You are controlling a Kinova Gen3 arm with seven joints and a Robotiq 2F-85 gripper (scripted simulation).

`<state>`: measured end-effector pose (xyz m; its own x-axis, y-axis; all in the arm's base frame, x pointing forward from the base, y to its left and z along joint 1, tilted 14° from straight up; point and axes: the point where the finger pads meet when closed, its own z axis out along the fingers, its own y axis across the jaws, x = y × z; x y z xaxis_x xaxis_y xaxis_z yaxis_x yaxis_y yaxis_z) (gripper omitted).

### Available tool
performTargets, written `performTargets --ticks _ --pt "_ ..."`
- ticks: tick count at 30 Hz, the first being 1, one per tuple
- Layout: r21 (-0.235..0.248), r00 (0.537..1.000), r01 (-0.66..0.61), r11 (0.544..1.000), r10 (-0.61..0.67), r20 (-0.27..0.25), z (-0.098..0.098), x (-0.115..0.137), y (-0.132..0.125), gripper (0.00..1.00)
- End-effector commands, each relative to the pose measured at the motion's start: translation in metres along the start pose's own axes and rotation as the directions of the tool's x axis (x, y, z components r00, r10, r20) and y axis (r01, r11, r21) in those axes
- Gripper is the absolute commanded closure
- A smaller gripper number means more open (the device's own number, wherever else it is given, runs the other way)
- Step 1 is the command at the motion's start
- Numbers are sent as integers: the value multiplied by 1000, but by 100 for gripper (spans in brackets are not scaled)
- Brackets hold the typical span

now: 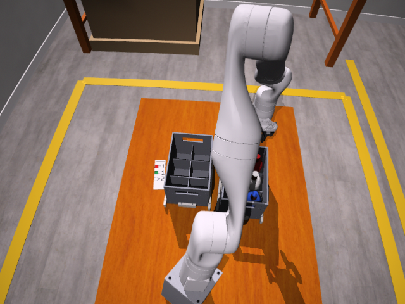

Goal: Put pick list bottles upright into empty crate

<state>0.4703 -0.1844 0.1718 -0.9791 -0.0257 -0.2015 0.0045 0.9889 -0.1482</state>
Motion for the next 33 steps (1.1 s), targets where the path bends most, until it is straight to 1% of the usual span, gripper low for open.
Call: performTargets --ticks 1,7,9,13,18,20,33 --pt "-5 990 142 990 -142 5 18 -5 -9 33" --pt "-3 945 326 945 -326 5 44 -11 -23 33" --pt "-3 945 326 945 -326 5 44 -11 -23 33" --pt "-2 889 458 889 -458 6 62 -15 -31 33" --pt "-1 804 594 804 -594 6 83 -20 -42 33" --pt "-1 768 640 769 -640 6 83 -20 -42 33" --pt "-1 768 640 769 -640 6 84 -20 -42 33"
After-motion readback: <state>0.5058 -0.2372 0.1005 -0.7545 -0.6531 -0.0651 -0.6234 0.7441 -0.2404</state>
